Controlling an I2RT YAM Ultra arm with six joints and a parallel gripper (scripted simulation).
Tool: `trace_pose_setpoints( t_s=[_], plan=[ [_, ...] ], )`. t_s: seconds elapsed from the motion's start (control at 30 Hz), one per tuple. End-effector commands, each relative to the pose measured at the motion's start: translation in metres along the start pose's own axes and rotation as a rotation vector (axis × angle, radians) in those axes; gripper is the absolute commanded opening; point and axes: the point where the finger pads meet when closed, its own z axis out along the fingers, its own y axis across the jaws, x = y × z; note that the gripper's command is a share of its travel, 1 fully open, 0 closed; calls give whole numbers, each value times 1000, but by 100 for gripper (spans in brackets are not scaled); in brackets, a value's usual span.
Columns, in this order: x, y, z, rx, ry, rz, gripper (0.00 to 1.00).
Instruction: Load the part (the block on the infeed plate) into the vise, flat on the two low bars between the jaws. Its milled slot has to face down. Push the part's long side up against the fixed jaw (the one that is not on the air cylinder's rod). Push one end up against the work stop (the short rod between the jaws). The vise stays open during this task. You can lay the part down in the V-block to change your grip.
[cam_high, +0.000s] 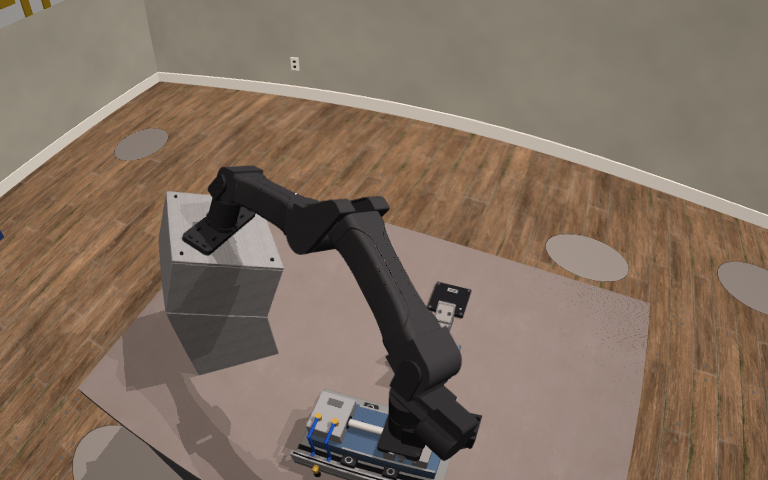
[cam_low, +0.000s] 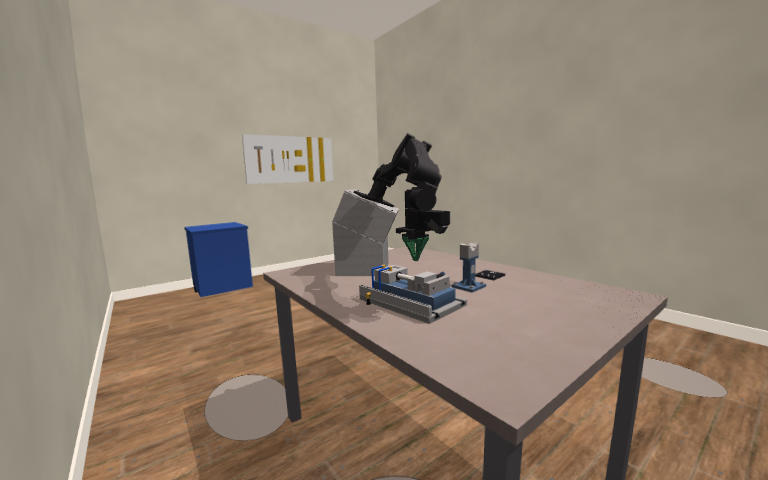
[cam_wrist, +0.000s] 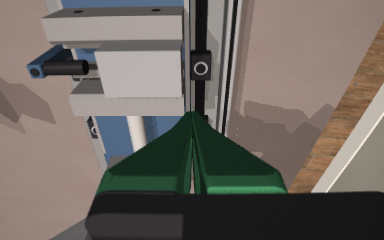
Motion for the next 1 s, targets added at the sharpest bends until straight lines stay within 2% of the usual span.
trace_pose_setpoints(
  t_s=[0.0,0.33,0.5,0.97],
  plan=[
    [-9,-6,0,15,-28,-2,0],
    [-7,-12,10,20,-29,8,0],
    [-10,-5,21,15,-26,-5,0],
    [-10,-6,36,14,-24,-3,0]
  ],
)
